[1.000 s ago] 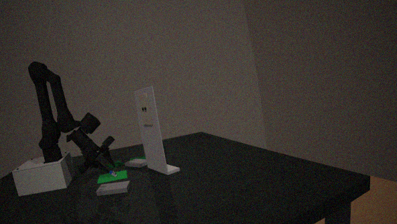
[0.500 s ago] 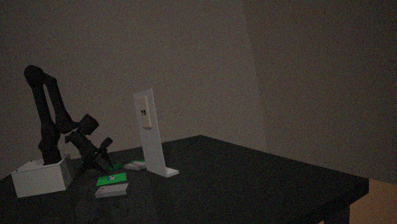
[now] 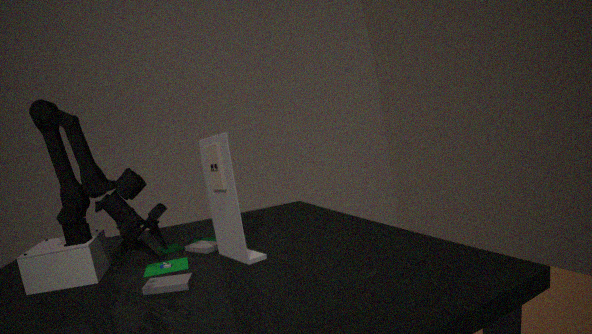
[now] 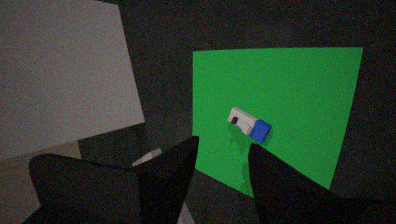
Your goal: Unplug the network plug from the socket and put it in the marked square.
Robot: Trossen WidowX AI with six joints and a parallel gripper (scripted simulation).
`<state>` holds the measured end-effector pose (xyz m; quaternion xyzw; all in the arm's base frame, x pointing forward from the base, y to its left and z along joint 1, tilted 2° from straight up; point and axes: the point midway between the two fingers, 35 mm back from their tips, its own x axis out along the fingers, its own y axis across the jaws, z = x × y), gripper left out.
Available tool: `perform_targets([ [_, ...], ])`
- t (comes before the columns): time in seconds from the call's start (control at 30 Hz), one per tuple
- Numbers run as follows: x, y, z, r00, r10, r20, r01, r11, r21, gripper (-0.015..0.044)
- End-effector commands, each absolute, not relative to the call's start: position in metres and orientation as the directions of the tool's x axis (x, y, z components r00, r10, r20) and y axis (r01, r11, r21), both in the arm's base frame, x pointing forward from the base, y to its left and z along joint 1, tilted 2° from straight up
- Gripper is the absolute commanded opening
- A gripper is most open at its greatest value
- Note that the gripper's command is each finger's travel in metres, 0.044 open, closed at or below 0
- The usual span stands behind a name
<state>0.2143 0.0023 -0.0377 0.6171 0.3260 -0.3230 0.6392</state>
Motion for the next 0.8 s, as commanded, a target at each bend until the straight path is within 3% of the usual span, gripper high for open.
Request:
perform_targets([
  [0.0, 0.212, 0.002, -0.037, 0.576, -0.014, -0.817, 0.817, 0.027, 0.576, 0.0156],
  [0.77, 0.213, 0.002, -0.026, 0.576, -0.014, -0.817, 0.817, 0.027, 0.576, 0.0156],
])
